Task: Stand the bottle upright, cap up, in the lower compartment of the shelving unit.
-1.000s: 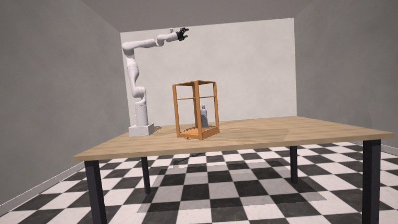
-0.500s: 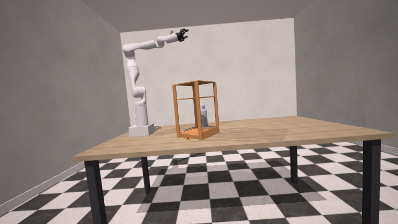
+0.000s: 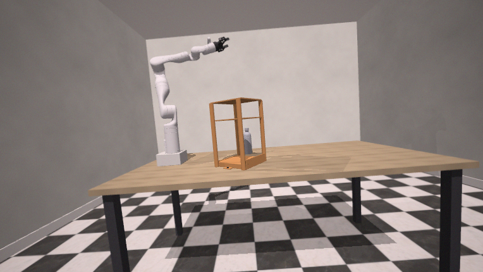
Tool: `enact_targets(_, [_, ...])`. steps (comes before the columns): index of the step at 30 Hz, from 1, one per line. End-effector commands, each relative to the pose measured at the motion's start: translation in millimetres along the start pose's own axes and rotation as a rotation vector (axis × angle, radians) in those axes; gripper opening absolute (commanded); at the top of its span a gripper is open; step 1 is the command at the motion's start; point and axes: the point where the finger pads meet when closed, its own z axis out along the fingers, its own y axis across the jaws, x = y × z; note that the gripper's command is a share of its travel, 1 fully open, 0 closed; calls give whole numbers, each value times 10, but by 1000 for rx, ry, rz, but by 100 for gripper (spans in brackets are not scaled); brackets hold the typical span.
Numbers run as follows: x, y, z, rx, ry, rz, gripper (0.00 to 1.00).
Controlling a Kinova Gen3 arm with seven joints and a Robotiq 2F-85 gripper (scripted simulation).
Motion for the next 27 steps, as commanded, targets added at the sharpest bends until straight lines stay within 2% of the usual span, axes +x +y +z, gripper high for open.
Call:
enact_targets(1, [-10,-52,3,-10,0,-23,82])
enact_targets(8, [-10,-52,3,-10,0,-23,82])
enact_targets(9, [-76,-140,12,-31,-5,-2,82])
enact_targets(19, [-76,-140,12,-31,-5,-2,82])
enact_targets(20, [-157,-227,23,-52,-12,18,82])
enact_targets(27, [-157,-227,23,-52,-12,18,82])
